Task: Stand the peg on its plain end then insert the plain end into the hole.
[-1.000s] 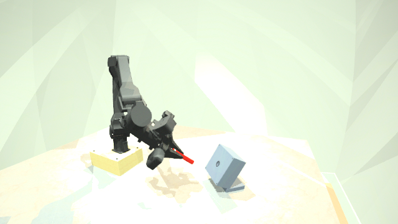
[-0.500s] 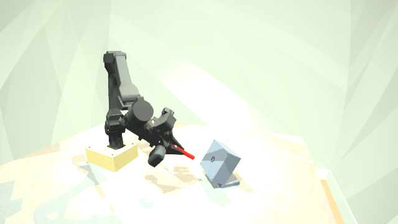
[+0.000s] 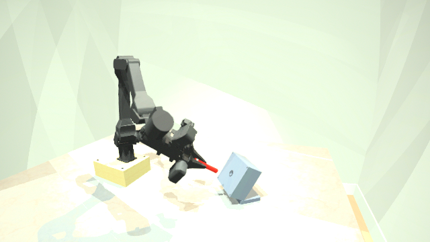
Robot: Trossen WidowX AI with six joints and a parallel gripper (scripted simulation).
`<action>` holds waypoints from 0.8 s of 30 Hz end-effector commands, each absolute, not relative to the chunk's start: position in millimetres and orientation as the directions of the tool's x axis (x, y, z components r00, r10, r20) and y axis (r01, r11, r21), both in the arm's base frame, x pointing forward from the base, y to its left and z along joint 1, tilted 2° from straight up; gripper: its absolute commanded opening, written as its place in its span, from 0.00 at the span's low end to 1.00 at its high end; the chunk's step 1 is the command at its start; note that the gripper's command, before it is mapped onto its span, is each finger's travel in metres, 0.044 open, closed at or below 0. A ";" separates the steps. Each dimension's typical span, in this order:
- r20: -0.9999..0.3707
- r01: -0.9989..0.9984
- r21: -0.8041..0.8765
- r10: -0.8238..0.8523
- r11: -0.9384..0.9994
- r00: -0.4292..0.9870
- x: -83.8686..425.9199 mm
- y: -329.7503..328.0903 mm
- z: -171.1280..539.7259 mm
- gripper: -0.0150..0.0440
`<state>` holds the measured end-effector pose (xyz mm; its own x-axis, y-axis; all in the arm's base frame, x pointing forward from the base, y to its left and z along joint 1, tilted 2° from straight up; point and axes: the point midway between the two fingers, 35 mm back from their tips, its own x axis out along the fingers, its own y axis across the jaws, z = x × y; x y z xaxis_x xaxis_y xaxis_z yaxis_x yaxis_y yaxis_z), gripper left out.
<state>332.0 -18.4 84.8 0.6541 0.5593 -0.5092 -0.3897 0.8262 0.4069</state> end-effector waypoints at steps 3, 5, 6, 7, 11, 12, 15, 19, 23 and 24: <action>-0.495 -0.393 0.427 0.574 0.814 0.652 334.0 -11.7 81.7 0.25; -0.490 -0.395 0.430 0.578 0.812 0.653 335.2 -9.8 81.3 0.25; -0.487 -0.396 0.432 0.579 0.810 0.653 335.8 -8.8 81.1 0.25; -0.485 -0.398 0.433 0.581 0.809 0.654 336.4 -7.9 80.9 0.25; -0.475 -0.402 0.440 0.588 0.803 0.655 338.7 -4.1 80.0 0.25; -0.472 -0.403 0.442 0.590 0.801 0.655 339.3 -3.2 79.7 0.25; -0.467 -0.406 0.445 0.594 0.798 0.656 340.4 -1.2 79.2 0.25; -0.462 -0.412 0.444 0.597 0.796 0.656 341.5 0.7 78.7 0.25; -0.453 -0.421 0.444 0.603 0.791 0.656 343.1 3.7 77.5 0.25; -0.452 -0.422 0.443 0.604 0.791 0.656 343.3 4.1 77.3 0.25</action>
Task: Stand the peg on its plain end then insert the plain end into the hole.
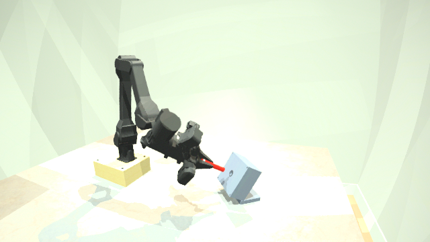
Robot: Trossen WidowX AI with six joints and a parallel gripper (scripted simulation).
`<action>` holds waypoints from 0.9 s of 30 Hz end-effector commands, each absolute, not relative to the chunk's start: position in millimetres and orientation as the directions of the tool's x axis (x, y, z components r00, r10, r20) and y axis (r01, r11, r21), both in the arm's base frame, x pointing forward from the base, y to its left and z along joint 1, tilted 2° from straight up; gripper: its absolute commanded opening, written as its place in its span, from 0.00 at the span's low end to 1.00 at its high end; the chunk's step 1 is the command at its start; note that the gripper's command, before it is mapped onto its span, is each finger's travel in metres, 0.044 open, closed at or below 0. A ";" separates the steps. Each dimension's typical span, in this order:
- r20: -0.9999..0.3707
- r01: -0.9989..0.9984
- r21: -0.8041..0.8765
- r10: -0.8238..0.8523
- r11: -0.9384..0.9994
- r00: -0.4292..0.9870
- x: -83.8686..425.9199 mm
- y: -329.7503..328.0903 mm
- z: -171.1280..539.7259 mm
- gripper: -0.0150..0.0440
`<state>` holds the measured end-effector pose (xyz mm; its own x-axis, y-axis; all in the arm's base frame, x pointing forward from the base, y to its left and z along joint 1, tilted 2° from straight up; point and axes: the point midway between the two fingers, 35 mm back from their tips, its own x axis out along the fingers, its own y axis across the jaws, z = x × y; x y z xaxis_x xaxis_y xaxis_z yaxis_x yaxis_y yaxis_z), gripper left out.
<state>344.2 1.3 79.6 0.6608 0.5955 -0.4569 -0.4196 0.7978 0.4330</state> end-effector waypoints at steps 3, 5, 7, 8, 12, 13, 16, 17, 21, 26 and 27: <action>-0.451 -0.424 0.443 0.605 0.790 0.656 344.0 4.6 76.8 0.25; -0.451 -0.424 0.442 0.605 0.790 0.656 345.1 5.4 76.3 0.25; -0.451 -0.426 0.441 0.605 0.790 0.656 346.7 6.6 75.4 0.25; -0.451 -0.426 0.441 0.605 0.790 0.656 347.6 7.3 74.9 0.25; -0.450 -0.428 0.439 0.605 0.790 0.657 351.3 10.8 72.4 0.25; -0.450 -0.428 0.439 0.605 0.790 0.657 352.2 11.7 71.8 0.25; -0.449 -0.428 0.439 0.606 0.790 0.657 354.8 14.3 69.8 0.25; -0.449 -0.428 0.439 0.606 0.790 0.657 355.6 15.1 69.1 0.25; -0.448 -0.430 0.438 0.607 0.789 0.656 357.5 17.1 67.6 0.25; -0.446 -0.435 0.438 0.610 0.787 0.655 355.4 16.1 69.4 0.25; -0.446 -0.435 0.438 0.610 0.787 0.655 355.4 16.1 69.4 0.25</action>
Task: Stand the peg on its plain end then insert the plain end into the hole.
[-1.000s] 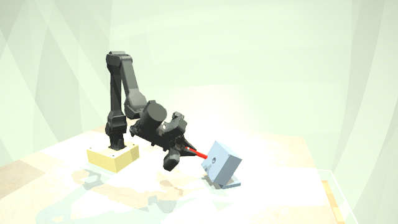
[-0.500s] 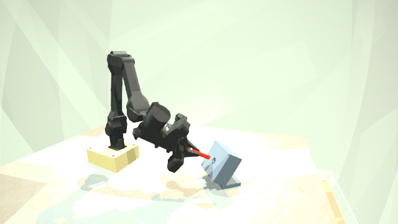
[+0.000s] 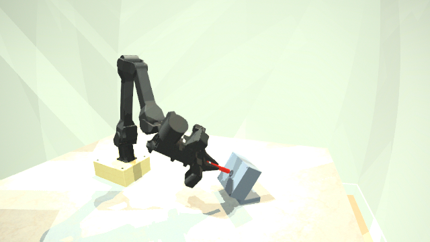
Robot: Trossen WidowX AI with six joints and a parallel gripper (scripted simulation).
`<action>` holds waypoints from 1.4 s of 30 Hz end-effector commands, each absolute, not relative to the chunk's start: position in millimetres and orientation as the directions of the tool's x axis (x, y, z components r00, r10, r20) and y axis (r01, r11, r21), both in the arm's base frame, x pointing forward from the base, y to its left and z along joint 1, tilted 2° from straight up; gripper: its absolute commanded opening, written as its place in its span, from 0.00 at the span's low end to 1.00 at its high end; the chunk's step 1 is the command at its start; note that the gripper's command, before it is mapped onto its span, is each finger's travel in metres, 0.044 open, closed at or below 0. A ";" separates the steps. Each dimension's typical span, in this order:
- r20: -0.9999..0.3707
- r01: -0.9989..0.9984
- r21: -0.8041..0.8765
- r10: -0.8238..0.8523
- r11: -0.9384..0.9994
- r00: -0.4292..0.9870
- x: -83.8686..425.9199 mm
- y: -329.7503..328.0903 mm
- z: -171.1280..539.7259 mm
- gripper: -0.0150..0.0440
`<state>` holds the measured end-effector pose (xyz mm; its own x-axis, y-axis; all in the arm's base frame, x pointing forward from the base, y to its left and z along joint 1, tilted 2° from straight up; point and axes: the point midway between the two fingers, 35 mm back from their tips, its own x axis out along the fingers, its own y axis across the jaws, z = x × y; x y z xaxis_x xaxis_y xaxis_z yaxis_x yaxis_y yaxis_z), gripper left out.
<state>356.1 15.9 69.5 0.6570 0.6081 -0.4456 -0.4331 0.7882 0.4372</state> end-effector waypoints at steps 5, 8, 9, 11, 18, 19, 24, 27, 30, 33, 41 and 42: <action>-0.446 -0.435 0.438 0.610 0.787 0.655 355.4 16.1 69.4 0.25; -0.446 -0.435 0.438 0.610 0.787 0.655 355.4 16.1 69.4 0.25; -0.446 -0.435 0.438 0.610 0.787 0.655 355.4 16.1 69.4 0.25; -0.446 -0.435 0.438 0.610 0.787 0.655 356.0 16.5 68.8 0.25; -0.446 -0.435 0.438 0.610 0.787 0.655 358.1 17.5 67.1 0.25; -0.446 -0.435 0.438 0.610 0.787 0.655 358.3 17.6 67.0 0.25; -0.446 -0.435 0.438 0.610 0.787 0.655 359.8 18.1 66.0 0.25; -0.446 -0.435 0.438 0.610 0.787 0.655 360.7 18.6 65.3 0.25; -0.446 -0.435 0.438 0.610 0.787 0.655 361.8 19.3 64.5 0.25; -0.446 -0.435 0.438 0.610 0.787 0.655 363.1 20.2 63.6 0.25; -0.445 -0.435 0.438 0.610 0.787 0.655 366.7 23.5 60.9 0.25; -0.445 -0.435 0.438 0.610 0.787 0.655 367.2 23.9 60.6 0.25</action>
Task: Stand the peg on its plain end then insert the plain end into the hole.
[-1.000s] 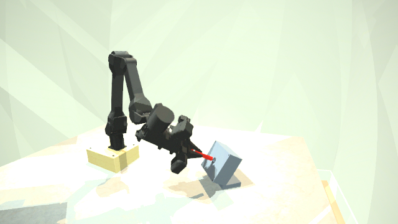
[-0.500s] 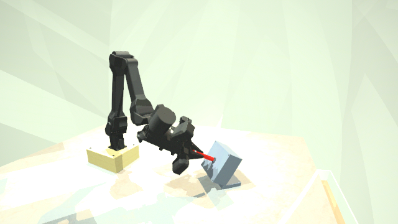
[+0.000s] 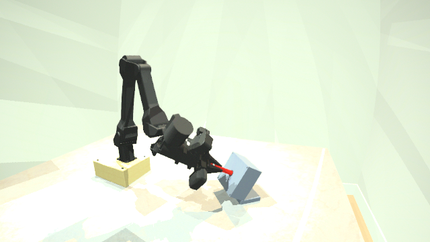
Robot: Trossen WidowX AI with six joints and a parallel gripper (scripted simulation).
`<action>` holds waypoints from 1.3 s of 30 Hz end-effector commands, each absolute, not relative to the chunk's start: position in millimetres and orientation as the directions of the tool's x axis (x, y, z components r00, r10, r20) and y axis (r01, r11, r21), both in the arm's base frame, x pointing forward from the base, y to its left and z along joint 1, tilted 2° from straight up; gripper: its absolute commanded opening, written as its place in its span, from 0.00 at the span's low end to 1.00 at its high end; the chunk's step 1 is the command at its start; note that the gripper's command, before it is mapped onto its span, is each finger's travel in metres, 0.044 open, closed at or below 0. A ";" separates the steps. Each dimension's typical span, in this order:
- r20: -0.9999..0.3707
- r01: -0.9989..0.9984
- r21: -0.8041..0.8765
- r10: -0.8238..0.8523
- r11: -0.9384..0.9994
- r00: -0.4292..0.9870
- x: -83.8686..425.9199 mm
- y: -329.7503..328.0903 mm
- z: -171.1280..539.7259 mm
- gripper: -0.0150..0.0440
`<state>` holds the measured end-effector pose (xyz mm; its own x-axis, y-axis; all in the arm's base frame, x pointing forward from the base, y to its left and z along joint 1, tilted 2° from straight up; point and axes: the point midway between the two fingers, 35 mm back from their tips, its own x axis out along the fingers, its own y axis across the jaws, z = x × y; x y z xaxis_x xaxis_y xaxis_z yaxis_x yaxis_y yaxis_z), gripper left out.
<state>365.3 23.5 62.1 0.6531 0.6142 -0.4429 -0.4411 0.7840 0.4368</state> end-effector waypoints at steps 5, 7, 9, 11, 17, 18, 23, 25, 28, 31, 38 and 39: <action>-0.445 -0.435 0.438 0.610 0.787 0.655 369.4 26.0 59.1 0.25; -0.445 -0.435 0.438 0.610 0.787 0.655 370.3 26.8 58.5 0.25; -0.445 -0.435 0.438 0.610 0.787 0.655 371.2 27.7 57.9 0.25; -0.445 -0.435 0.438 0.610 0.787 0.655 372.1 28.5 57.3 0.25; -0.445 -0.435 0.438 0.610 0.787 0.656 374.8 31.1 55.5 0.25; -0.445 -0.435 0.438 0.610 0.787 0.656 375.3 31.5 55.1 0.25; -0.444 -0.435 0.438 0.611 0.786 0.656 377.5 33.6 53.7 0.25; -0.444 -0.435 0.438 0.611 0.786 0.656 378.3 34.3 53.2 0.25; -0.444 -0.435 0.438 0.611 0.786 0.656 379.3 35.2 52.6 0.25; -0.444 -0.435 0.438 0.611 0.786 0.656 379.9 35.7 52.2 0.25; -0.443 -0.441 0.438 0.615 0.783 0.652 379.3 36.6 52.2 0.25; -0.443 -0.441 0.438 0.615 0.783 0.652 379.3 36.6 52.2 0.25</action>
